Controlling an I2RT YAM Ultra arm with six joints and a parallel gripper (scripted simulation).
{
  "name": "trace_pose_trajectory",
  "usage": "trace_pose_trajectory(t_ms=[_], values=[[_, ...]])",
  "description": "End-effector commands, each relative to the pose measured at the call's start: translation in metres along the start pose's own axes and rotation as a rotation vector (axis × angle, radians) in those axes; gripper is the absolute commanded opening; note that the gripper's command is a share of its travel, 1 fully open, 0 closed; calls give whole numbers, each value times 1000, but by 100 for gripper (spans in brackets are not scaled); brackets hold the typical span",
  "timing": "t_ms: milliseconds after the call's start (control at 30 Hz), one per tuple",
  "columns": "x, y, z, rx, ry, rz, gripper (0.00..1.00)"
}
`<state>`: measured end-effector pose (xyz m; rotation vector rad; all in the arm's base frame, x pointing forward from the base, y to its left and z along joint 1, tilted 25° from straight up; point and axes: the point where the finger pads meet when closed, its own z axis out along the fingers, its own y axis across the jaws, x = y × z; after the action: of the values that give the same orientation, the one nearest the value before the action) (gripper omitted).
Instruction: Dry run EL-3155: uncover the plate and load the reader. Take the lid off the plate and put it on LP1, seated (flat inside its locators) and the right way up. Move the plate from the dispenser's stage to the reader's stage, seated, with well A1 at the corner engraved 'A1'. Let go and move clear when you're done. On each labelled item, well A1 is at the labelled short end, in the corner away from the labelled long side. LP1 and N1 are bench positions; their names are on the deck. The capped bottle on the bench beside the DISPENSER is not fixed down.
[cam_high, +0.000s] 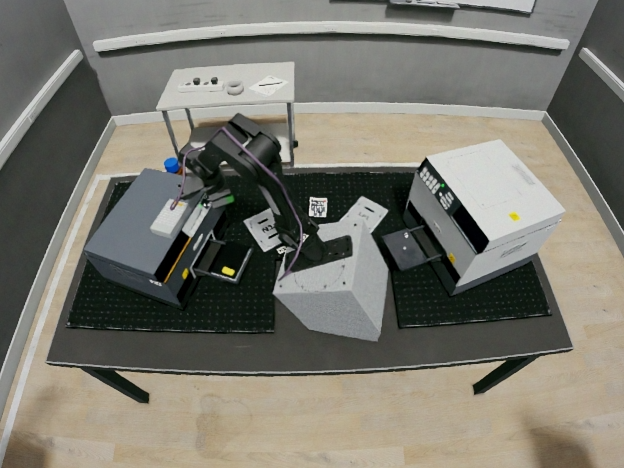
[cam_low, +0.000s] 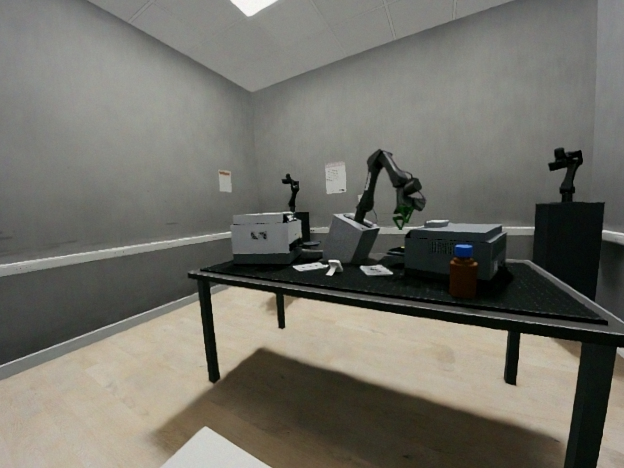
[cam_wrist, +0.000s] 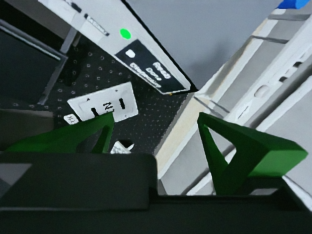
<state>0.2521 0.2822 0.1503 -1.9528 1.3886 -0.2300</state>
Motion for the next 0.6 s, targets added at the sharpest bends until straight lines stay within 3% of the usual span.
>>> trace_pose_trajectory(t_ms=[0, 567], values=[[-1, 18, -7, -20, -3, -56, 100], [-14, 78, -18, -140, -97, -432, 100]])
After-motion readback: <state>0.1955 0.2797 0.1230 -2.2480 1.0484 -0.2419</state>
